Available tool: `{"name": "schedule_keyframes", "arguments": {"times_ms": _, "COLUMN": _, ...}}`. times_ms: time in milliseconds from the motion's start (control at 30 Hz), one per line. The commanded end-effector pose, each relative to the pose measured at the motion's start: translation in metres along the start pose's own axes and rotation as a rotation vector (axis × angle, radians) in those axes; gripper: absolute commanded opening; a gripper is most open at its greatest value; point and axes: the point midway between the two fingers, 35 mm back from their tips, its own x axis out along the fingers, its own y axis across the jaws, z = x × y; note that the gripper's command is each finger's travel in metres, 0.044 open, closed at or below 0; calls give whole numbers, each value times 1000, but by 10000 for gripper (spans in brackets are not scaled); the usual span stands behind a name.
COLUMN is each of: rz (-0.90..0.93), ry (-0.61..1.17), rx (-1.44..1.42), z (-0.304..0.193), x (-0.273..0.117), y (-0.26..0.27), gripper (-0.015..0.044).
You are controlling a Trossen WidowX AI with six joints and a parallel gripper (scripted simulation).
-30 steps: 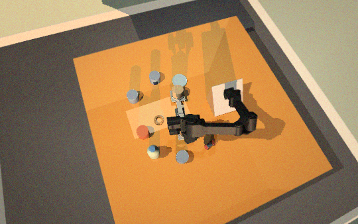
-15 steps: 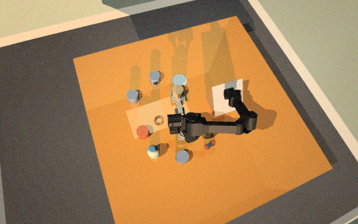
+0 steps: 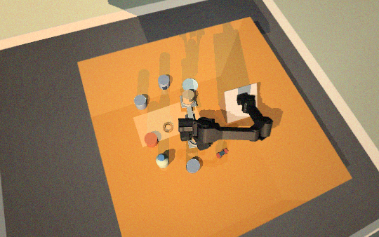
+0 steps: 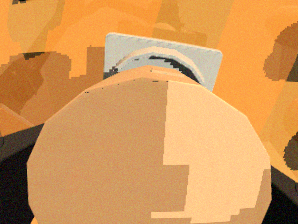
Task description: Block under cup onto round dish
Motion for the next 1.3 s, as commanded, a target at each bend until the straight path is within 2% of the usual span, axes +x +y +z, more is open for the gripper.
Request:
{"name": "schedule_keyframes", "arguments": {"times_ms": 0, "rz": -9, "ry": 3, "rx": -5, "z": 0, "x": -7, "y": -1, "gripper": 0}}
{"name": "schedule_keyframes", "arguments": {"times_ms": 1267, "rz": 0, "ry": -1, "rx": 0, "z": 0, "x": -5, "y": 1, "gripper": 0}}
